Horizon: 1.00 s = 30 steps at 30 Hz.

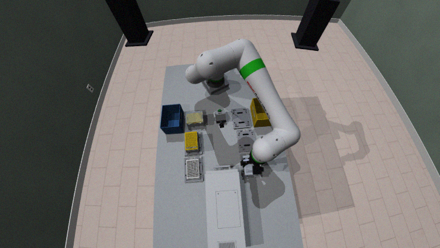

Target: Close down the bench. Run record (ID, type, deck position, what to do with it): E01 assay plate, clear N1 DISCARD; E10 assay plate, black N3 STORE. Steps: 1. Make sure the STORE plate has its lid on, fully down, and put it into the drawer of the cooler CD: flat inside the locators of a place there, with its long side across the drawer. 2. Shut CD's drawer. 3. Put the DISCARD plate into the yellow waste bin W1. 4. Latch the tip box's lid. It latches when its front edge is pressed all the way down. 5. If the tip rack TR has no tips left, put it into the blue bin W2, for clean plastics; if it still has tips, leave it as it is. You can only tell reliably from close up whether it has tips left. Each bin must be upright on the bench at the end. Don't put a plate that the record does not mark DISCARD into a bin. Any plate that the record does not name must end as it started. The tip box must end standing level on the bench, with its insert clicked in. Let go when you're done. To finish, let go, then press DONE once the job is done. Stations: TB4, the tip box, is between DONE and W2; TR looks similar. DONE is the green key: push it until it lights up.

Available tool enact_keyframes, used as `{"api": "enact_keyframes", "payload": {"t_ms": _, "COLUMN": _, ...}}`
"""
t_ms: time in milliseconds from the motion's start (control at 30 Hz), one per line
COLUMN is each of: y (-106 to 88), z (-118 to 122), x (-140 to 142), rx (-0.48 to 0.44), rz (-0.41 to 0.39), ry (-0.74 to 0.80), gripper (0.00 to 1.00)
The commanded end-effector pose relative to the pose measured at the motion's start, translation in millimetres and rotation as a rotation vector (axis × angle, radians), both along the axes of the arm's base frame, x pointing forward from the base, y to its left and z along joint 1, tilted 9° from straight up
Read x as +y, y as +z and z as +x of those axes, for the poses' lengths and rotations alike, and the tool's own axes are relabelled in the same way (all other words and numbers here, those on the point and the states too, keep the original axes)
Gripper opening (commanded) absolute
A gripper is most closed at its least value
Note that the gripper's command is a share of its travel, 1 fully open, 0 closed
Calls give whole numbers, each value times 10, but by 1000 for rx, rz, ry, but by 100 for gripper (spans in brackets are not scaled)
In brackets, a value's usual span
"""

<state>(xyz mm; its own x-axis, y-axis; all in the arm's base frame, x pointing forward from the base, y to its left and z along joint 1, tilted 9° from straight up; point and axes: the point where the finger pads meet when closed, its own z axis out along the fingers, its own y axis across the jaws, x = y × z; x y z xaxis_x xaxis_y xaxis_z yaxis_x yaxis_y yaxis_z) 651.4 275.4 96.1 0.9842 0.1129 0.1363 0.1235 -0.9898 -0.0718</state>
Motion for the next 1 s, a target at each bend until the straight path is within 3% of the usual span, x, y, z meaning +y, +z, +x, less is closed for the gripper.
{"api": "enact_keyframes", "payload": {"t_ms": 0, "y": 24, "z": 4, "x": -1, "rx": -2, "rz": 1, "ry": 0, "gripper": 10}}
{"api": "enact_keyframes", "payload": {"t_ms": 967, "y": 303, "z": -33, "x": -26, "rx": -2, "rz": 1, "ry": 0, "gripper": 10}}
